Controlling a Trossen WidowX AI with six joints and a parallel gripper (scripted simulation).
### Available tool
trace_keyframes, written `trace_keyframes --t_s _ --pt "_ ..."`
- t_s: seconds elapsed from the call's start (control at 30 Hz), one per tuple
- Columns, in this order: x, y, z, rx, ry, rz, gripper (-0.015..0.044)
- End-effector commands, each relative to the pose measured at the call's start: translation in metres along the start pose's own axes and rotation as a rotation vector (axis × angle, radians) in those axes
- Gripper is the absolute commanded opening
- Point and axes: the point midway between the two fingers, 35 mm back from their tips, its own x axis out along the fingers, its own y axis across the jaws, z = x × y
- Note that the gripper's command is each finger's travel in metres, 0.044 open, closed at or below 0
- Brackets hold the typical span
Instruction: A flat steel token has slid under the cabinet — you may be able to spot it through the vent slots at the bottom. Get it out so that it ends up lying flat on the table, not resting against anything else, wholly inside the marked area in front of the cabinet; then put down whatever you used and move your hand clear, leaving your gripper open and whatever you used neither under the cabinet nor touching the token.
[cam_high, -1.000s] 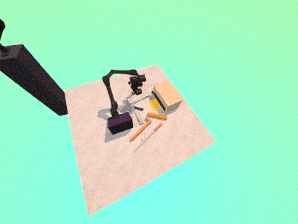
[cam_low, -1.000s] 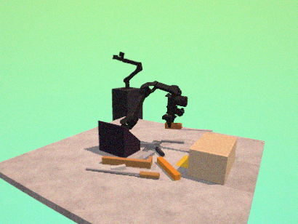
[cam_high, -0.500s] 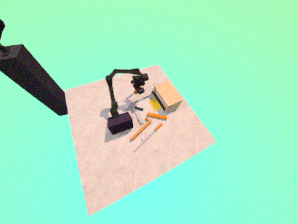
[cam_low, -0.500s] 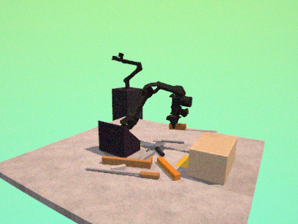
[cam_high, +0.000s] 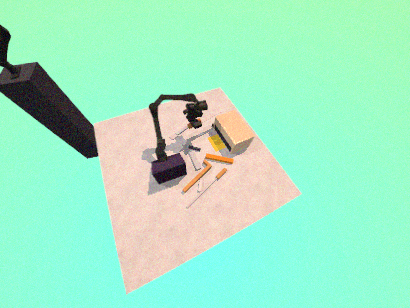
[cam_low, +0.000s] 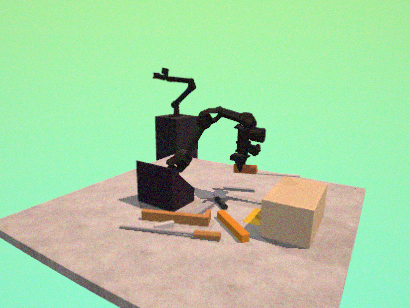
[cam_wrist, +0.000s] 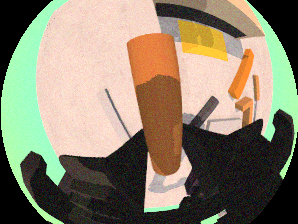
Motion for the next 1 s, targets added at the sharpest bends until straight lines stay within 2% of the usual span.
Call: trace_keyframes --t_s 0.0,0.97 --pt "-0.005 0.001 -0.004 -0.015 -0.021 -0.001 0.0" --pt "-0.004 -0.001 -0.037 -0.029 -0.019 -0.002 0.0"
